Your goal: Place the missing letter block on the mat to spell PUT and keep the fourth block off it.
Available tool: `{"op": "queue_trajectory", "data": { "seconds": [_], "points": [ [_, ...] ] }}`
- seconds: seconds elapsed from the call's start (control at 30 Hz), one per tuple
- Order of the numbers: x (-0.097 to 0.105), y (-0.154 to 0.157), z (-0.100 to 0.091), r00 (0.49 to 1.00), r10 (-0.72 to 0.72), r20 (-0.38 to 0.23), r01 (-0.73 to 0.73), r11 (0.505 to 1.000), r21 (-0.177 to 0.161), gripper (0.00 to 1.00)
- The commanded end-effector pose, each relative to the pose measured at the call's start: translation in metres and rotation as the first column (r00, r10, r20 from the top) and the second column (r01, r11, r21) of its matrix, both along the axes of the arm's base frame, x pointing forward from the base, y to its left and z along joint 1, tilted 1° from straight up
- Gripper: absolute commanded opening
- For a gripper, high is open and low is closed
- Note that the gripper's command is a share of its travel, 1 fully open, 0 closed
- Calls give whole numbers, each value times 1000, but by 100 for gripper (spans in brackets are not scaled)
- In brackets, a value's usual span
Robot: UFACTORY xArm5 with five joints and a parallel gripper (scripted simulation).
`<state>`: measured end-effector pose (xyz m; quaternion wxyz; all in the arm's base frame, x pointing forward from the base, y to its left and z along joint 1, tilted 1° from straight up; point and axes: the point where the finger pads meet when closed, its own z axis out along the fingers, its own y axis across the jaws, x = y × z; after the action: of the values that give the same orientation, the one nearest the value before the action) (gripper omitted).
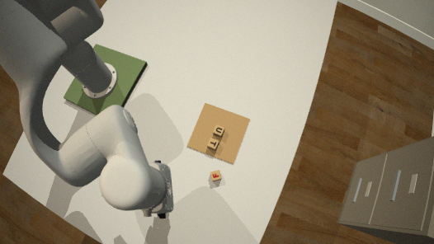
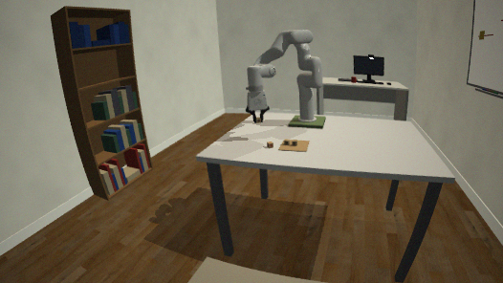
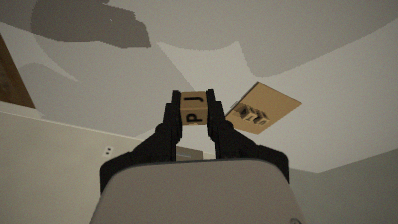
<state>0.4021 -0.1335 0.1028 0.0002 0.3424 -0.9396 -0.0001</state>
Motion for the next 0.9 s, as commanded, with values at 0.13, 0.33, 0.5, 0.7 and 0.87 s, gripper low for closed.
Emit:
{"op": "queue_trajectory", "data": {
  "seconds": [0.13, 0.33, 0.5, 0.7, 0.87],
  "points": [
    [16, 65, 2, 963, 271, 3, -271, 963, -1, 21],
    [21, 115, 3, 886, 464, 2, -464, 886, -1, 21],
    [20, 155, 3, 797, 604, 1, -604, 797, 0, 21],
    [15, 198, 3, 679, 734, 0, -734, 679, 0, 21],
    [5, 239, 4, 542, 840, -1, -840, 542, 1, 21]
  ]
}}
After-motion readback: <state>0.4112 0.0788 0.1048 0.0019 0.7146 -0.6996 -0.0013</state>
